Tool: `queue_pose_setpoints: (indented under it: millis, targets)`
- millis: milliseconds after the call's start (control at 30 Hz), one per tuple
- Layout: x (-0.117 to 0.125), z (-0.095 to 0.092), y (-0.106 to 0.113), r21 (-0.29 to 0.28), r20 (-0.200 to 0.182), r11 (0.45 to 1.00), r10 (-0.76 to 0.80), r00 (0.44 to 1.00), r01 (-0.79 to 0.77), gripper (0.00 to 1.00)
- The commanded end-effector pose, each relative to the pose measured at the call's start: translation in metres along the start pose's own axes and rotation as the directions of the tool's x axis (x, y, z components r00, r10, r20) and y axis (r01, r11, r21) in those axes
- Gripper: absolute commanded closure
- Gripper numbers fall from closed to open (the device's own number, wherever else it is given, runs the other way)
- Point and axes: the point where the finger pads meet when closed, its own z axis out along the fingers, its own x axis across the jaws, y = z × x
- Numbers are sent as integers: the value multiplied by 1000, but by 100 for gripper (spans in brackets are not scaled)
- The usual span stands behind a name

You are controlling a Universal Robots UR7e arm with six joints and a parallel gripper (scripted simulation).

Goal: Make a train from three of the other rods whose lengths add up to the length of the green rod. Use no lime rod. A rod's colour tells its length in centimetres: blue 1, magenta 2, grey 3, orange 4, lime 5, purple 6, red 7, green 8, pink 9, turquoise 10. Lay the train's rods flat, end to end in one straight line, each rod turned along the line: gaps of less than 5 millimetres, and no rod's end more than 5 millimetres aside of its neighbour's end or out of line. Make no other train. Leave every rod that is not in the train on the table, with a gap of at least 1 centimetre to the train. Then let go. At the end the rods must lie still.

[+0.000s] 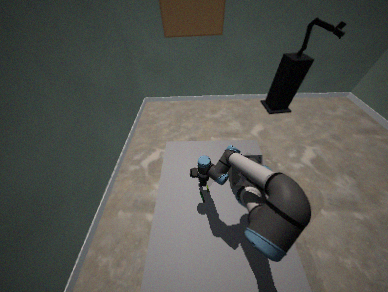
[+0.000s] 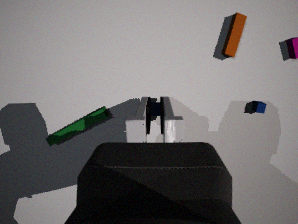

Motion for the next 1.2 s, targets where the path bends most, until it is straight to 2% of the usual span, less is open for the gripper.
queue_pose_setpoints:
  millis: [0, 467, 1167]
  targets:
    - [0, 0, 0, 1, 0, 1000, 0, 1000, 0, 76]
    - [0, 0, 0, 1, 0, 1000, 0, 1000, 0, 76]
    - [0, 12, 0, 1, 0, 1000, 0, 1000, 0, 76]
